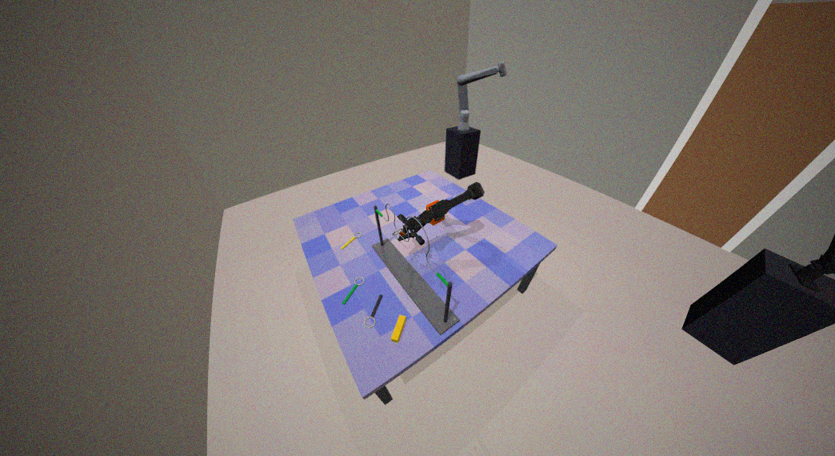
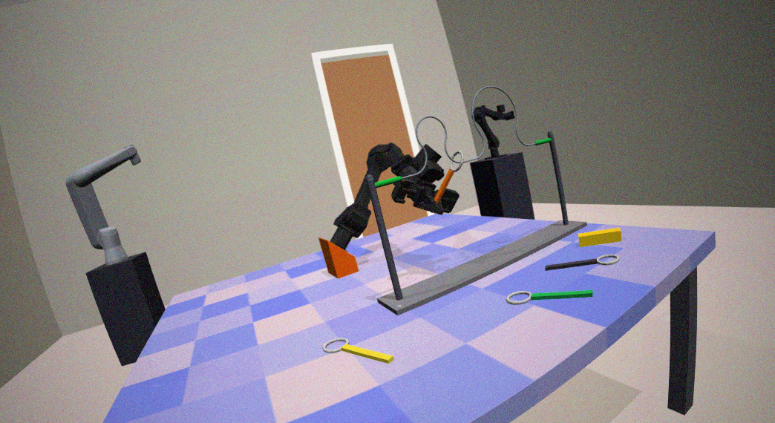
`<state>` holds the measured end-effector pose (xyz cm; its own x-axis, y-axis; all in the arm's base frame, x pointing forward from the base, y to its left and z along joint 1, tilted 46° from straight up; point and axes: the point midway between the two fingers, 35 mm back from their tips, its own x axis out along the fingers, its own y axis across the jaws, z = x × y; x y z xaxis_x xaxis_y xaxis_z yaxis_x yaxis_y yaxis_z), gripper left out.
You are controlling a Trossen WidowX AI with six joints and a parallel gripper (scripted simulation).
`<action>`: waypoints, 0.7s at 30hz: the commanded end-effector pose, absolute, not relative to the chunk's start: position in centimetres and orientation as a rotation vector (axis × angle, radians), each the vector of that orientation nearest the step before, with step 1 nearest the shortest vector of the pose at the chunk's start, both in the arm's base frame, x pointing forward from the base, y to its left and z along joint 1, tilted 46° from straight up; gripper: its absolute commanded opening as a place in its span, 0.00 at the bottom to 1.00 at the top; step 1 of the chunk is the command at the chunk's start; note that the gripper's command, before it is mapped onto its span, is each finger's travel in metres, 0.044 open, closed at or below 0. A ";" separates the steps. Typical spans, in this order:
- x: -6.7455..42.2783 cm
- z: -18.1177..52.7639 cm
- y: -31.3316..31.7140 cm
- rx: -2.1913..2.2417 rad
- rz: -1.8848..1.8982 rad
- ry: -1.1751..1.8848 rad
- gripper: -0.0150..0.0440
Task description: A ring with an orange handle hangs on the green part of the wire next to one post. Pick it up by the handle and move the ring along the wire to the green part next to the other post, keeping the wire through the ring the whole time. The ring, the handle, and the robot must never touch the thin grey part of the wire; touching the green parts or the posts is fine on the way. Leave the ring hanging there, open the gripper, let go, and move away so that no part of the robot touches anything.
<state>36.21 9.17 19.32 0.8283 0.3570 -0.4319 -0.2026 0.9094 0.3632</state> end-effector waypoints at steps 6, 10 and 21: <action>36.5 18.4 5.8 0.089 0.243 0.526 0.00; 36.7 18.4 4.3 -0.009 0.218 0.527 0.00; 37.1 19.0 0.2 -0.279 0.148 0.526 0.00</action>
